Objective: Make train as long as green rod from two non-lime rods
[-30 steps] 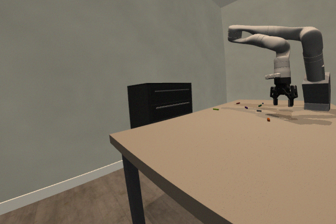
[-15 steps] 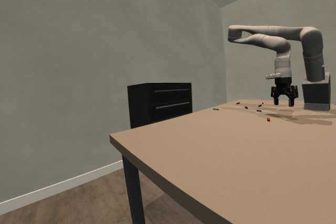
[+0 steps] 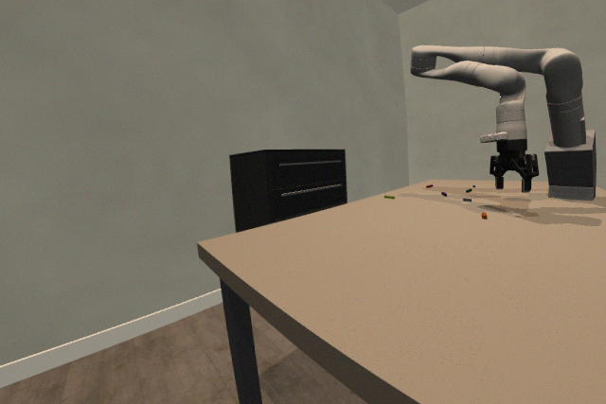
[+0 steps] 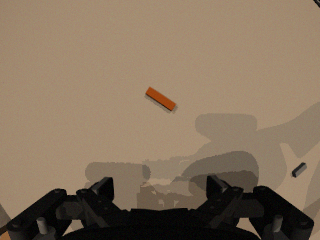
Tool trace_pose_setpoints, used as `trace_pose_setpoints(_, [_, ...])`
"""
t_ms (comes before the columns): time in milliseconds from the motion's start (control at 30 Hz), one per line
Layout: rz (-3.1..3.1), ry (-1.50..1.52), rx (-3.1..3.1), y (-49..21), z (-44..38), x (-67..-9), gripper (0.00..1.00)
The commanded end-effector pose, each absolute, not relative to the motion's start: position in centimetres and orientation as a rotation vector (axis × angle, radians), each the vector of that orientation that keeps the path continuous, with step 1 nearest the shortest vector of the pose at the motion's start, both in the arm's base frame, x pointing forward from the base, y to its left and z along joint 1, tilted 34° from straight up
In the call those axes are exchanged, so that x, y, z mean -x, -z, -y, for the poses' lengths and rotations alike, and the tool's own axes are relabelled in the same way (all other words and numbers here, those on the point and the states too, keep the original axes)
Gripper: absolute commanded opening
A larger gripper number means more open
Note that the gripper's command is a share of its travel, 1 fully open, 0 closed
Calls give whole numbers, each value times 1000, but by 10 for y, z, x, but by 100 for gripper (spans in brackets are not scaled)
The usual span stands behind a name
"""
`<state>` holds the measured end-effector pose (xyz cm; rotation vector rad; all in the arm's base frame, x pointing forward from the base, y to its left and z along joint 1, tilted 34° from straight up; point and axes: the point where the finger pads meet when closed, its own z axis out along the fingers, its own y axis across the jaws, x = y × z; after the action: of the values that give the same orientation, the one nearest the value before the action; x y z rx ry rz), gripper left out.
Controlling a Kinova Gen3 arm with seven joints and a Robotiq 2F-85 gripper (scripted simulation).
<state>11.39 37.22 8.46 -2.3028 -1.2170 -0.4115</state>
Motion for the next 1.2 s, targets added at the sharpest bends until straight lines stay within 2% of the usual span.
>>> trace_pose_setpoints(0, [1219,412,2302,-85,-372,-113,100])
trace_pose_setpoints(1167, [1201,403,2324,-82,-367,-112,100])
